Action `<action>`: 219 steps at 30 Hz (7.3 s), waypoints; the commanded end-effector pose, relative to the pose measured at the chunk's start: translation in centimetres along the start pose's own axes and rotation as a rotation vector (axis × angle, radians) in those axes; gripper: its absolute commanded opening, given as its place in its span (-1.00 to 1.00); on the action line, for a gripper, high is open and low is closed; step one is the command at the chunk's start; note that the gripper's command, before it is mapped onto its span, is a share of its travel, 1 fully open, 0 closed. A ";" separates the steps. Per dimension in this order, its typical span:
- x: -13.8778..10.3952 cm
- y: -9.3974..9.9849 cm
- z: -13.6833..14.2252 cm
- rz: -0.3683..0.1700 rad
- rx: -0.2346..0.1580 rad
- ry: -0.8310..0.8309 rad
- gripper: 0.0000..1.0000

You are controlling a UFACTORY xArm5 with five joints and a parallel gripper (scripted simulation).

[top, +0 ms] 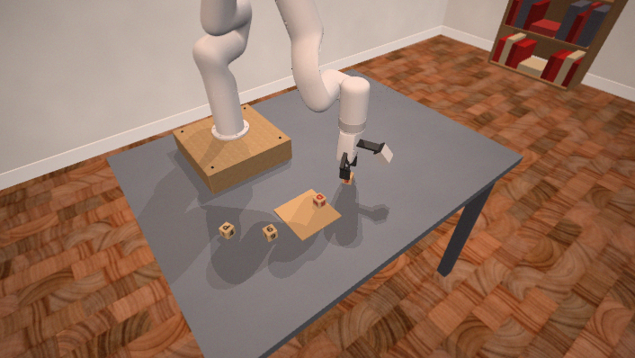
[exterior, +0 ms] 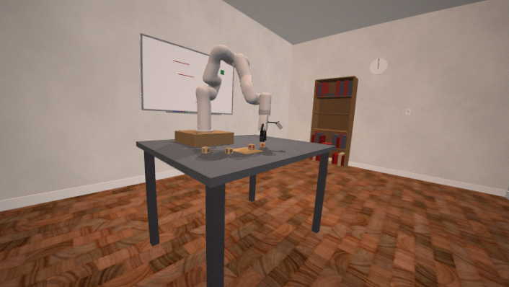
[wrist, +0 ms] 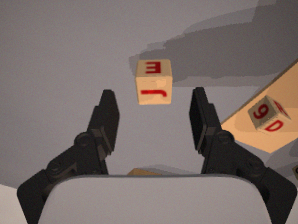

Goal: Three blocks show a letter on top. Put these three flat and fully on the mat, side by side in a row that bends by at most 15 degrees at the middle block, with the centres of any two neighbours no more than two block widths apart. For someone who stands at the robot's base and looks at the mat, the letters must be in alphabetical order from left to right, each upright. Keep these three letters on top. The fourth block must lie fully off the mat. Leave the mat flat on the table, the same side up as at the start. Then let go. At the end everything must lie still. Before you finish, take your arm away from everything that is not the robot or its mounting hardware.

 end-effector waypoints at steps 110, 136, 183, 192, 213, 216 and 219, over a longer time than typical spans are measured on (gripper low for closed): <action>0.1 0.1 0.0 0.003 0.000 0.000 0.37; 0.1 0.1 0.0 0.003 0.000 0.000 0.37; 0.1 -2.4 0.0 0.003 0.000 0.000 0.37; 0.1 -3.3 0.0 0.003 0.000 0.000 0.37; 0.1 -3.3 0.0 0.003 0.000 0.000 0.37; 0.1 -3.3 0.0 0.003 0.000 0.000 0.37; 0.1 -3.3 0.0 0.003 0.000 0.000 0.37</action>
Point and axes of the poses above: the point where the finger pads meet when closed, its own y axis back along the fingers, its own z axis across the jaws, x = y × z, the point moved 7 cm from there along y, back along the fingers, and after that the axes turned 9 degrees about -y, right-handed, at the moved point
